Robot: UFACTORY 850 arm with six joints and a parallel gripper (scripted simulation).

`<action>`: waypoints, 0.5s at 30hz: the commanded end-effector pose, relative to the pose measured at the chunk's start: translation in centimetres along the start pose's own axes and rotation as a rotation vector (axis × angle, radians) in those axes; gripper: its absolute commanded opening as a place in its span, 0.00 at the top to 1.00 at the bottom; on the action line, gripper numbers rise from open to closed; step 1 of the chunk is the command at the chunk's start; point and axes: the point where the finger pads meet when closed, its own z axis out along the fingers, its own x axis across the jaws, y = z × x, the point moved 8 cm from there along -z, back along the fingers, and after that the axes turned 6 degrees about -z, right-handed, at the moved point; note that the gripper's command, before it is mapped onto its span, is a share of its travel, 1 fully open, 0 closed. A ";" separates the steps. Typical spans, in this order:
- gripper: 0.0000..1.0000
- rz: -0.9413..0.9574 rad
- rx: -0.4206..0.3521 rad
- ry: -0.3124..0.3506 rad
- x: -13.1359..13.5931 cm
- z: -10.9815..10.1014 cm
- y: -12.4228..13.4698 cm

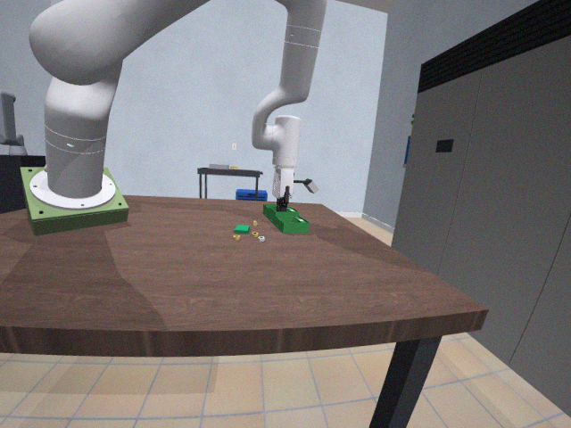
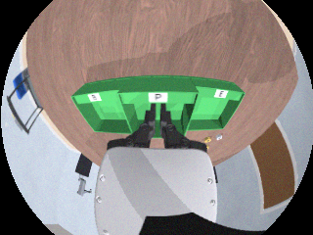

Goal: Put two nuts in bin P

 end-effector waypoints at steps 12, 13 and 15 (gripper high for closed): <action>0.93 0.000 0.002 0.000 0.0 -0.1 -0.1; 0.93 0.000 0.001 0.000 0.0 -0.2 -0.1; 0.93 0.000 0.001 0.000 0.0 -0.3 -0.1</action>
